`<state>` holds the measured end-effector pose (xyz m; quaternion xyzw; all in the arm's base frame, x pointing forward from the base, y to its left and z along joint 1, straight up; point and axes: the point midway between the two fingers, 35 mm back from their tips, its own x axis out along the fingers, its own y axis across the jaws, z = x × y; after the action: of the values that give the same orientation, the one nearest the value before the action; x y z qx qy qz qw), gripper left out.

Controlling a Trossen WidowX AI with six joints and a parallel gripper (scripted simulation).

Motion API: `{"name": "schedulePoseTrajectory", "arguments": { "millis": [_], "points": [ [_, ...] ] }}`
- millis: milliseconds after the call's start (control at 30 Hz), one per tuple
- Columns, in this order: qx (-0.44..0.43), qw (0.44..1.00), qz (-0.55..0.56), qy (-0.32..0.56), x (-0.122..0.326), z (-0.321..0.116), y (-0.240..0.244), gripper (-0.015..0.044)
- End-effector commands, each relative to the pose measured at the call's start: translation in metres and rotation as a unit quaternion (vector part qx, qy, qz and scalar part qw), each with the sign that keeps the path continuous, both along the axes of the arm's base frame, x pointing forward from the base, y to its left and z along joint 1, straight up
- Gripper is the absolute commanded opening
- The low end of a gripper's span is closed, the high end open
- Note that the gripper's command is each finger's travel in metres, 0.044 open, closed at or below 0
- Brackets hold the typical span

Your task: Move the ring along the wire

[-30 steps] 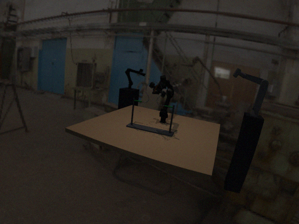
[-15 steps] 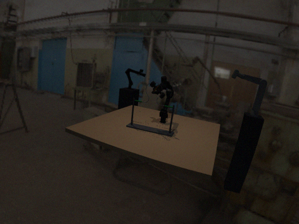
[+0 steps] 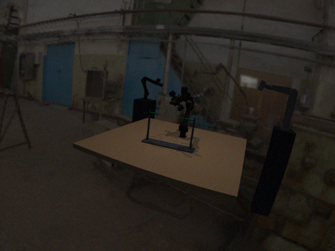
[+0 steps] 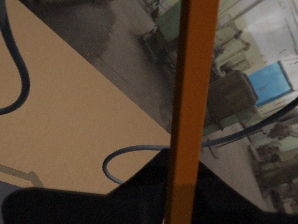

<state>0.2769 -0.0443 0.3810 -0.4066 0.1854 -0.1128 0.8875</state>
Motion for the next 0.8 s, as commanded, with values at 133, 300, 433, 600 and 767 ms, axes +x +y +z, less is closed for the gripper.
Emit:
{"name": "schedulePoseTrajectory", "arguments": {
  "millis": [133, 300, 433, 600, 767],
  "points": [
    [-0.048, 0.999, -0.002, -0.009, -0.0026, 0.0028, -0.002, -0.015],
    [-0.08, 0.997, -0.002, -0.012, -0.0025, 0.004, -0.0029, -0.015],
    [-0.105, 0.994, -0.002, -0.014, -0.0024, 0.0049, -0.0036, -0.015],
    [-0.136, 0.991, -0.003, -0.018, -0.0024, 0.0062, -0.0044, -0.015],
    [-0.167, 0.986, -0.003, -0.021, -0.0023, 0.0075, -0.0051, -0.015]
  ]
}}
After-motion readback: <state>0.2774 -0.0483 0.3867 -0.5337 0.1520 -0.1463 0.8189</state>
